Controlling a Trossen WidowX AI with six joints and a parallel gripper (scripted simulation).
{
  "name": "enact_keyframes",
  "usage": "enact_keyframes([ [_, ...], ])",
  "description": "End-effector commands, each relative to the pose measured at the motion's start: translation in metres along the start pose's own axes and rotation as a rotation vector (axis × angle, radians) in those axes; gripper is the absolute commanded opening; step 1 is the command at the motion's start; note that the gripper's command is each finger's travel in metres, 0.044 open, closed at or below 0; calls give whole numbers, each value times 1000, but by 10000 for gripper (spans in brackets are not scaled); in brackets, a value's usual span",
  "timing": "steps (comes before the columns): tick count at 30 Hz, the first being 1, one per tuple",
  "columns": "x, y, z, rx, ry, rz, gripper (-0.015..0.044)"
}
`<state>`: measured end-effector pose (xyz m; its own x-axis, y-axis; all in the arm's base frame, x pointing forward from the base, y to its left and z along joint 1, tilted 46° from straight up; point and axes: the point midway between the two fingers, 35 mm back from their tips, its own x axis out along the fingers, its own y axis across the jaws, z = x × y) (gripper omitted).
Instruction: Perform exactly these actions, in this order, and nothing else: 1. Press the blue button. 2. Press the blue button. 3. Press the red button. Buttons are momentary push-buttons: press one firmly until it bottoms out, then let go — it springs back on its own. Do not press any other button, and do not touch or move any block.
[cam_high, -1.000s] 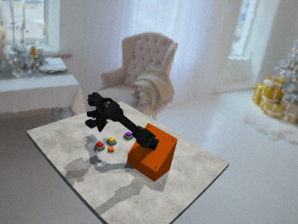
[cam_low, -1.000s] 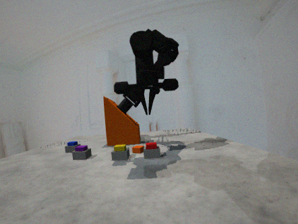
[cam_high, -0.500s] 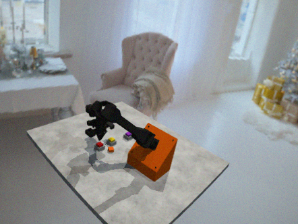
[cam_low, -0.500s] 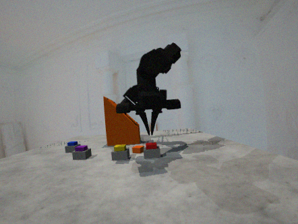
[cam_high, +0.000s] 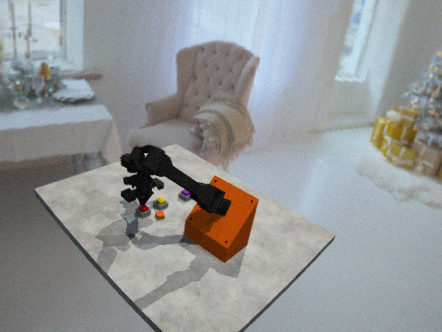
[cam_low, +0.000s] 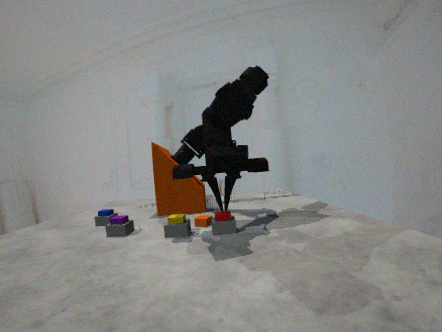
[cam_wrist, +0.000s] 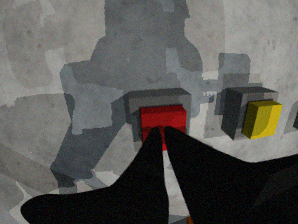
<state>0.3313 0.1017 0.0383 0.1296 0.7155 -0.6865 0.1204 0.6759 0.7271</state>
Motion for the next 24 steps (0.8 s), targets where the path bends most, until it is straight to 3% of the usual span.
enact_keyframes([
  [1,9,-3,-3,12,10,-5,20],
  [24,11,-3,-3,12,10,-5,20],
])
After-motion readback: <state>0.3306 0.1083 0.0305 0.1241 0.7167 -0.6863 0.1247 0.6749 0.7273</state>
